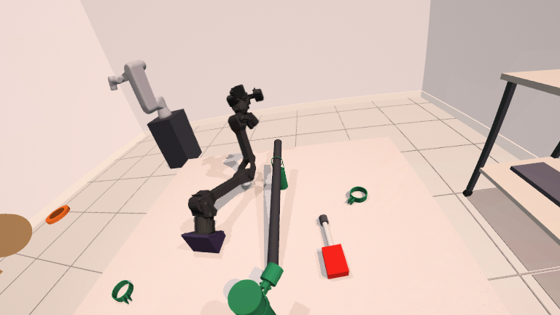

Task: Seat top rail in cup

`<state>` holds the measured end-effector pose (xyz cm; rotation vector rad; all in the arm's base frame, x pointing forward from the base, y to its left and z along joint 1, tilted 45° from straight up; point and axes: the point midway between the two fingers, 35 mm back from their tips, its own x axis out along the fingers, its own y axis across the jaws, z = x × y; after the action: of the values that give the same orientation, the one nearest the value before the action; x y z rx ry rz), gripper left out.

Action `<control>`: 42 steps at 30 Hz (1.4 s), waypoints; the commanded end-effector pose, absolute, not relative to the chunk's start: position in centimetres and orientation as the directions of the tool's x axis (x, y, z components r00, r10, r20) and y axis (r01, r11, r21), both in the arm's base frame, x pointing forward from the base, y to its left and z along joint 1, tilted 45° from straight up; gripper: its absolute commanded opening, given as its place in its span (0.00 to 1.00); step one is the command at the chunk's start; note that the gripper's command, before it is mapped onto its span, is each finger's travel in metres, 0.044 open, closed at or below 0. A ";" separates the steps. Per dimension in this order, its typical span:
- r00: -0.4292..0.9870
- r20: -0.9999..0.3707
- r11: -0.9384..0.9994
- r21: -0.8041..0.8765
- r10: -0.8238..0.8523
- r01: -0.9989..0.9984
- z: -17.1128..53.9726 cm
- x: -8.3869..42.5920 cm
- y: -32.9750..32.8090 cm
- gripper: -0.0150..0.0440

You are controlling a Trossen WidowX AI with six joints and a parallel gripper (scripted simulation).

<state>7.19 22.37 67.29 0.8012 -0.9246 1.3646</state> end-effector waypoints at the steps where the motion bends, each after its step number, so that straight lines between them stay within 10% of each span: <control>1: -0.019 0.899 0.060 -0.051 0.438 -0.997 67.3 7.1 22.3 0.98; 23: -0.088 0.964 -0.424 -0.191 -0.251 -0.885 69.3 -0.7 -1.0 1.00; 42: 0.048 0.604 -0.502 -0.612 -0.795 -0.612 60.5 0.3 -21.8 1.00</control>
<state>-0.64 -18.56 62.77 2.2458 -1.5719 1.6197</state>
